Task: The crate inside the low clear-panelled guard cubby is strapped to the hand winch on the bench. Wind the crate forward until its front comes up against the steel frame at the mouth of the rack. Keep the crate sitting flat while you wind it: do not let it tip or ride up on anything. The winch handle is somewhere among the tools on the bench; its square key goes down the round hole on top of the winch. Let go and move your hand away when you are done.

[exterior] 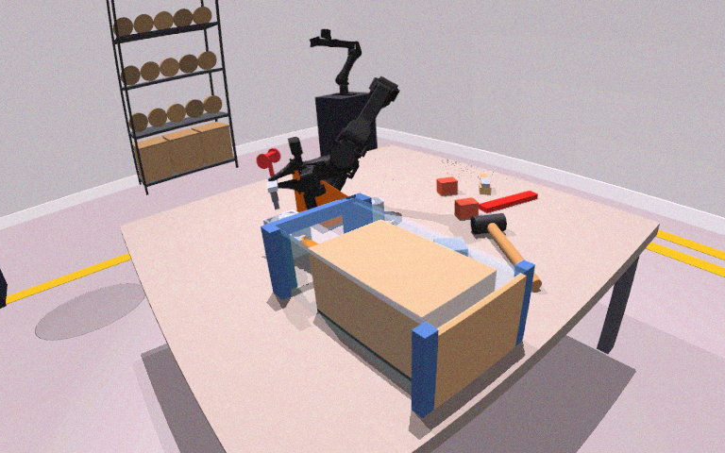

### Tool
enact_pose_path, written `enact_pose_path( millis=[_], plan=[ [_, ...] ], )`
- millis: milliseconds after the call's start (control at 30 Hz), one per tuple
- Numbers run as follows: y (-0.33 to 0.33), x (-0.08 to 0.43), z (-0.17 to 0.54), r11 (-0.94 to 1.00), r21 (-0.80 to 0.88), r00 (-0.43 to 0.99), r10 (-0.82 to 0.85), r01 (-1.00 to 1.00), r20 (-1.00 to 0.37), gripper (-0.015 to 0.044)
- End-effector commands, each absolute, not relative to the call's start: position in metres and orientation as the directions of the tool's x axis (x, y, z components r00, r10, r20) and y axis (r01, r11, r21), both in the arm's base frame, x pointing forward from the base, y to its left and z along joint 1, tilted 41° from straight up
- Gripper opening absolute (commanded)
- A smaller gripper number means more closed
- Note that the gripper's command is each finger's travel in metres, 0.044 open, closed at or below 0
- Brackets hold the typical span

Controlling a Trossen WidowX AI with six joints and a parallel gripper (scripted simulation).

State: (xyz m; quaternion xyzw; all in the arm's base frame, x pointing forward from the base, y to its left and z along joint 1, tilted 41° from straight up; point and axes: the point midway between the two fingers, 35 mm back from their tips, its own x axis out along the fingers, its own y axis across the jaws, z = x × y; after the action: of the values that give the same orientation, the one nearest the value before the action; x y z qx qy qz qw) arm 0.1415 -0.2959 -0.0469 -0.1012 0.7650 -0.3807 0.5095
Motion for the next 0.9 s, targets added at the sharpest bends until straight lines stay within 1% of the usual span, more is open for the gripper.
enact_pose_path(
  millis=[0, 433, 867],
  plan=[
    [-0.298, 0.140, -0.045, 0.639, -0.740, -0.478, -0.594, 0.208, -0.647, 0.0000],
    [-0.298, 0.140, -0.045, 0.633, -0.747, -0.480, -0.601, 0.203, -0.639, 0.0000],
    [-0.256, 0.117, -0.034, 0.650, -0.734, -0.475, -0.591, 0.199, -0.652, 0.0000]
  ],
)
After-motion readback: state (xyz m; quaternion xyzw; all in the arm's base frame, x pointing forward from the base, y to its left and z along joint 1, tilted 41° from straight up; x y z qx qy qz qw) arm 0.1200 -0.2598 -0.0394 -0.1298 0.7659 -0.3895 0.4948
